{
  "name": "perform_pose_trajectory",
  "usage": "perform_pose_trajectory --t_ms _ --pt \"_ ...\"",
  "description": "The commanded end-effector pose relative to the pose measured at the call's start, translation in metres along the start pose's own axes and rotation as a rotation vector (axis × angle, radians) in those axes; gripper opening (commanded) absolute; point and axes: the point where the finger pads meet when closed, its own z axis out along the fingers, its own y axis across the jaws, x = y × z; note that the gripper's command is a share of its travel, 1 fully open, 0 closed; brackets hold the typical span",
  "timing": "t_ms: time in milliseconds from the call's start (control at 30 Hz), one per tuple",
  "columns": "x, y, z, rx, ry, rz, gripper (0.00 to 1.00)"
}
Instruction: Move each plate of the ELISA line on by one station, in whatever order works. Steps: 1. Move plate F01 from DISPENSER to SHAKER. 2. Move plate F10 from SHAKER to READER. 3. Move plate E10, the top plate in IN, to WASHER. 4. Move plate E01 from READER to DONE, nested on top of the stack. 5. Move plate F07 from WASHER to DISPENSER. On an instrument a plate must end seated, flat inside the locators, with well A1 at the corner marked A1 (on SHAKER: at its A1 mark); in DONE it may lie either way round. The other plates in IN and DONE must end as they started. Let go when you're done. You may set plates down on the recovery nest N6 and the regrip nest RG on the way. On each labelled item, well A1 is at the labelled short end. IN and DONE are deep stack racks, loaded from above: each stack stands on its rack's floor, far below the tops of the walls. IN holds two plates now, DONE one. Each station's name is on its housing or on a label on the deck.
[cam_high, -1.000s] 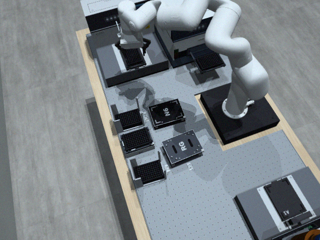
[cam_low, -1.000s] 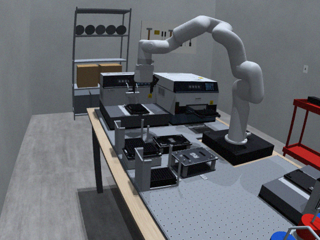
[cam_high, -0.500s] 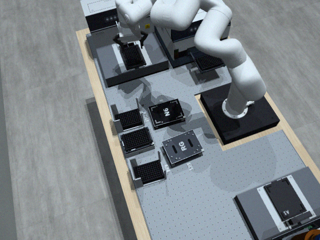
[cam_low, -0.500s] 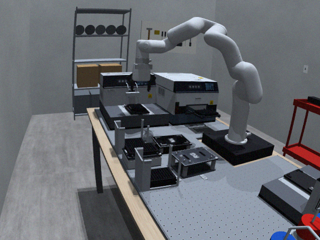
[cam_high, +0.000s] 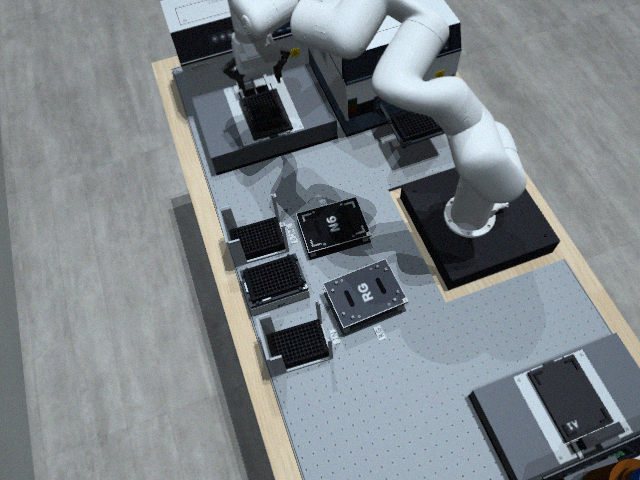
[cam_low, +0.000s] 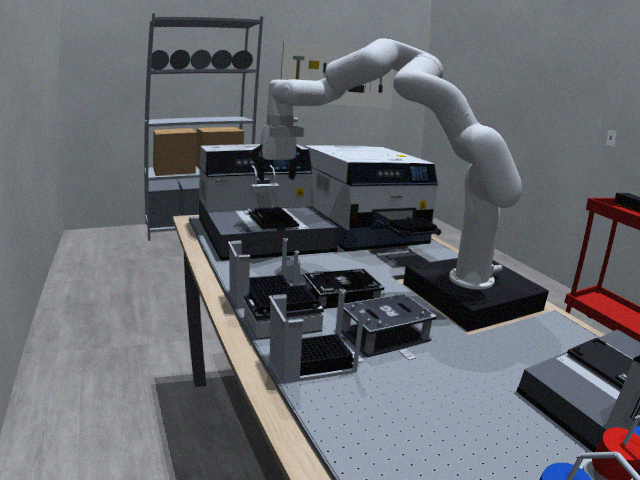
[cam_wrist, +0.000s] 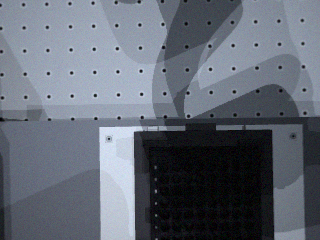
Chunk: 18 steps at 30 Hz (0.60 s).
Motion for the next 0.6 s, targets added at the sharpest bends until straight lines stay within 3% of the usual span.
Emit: perform_pose_trajectory --t_ms 0,567 --pt "-0.0105 0.0008 -0.0027 -0.001 0.001 -0.002 1.00" --pt "-0.0157 0.0007 -0.0028 -0.001 0.001 -0.002 1.00"
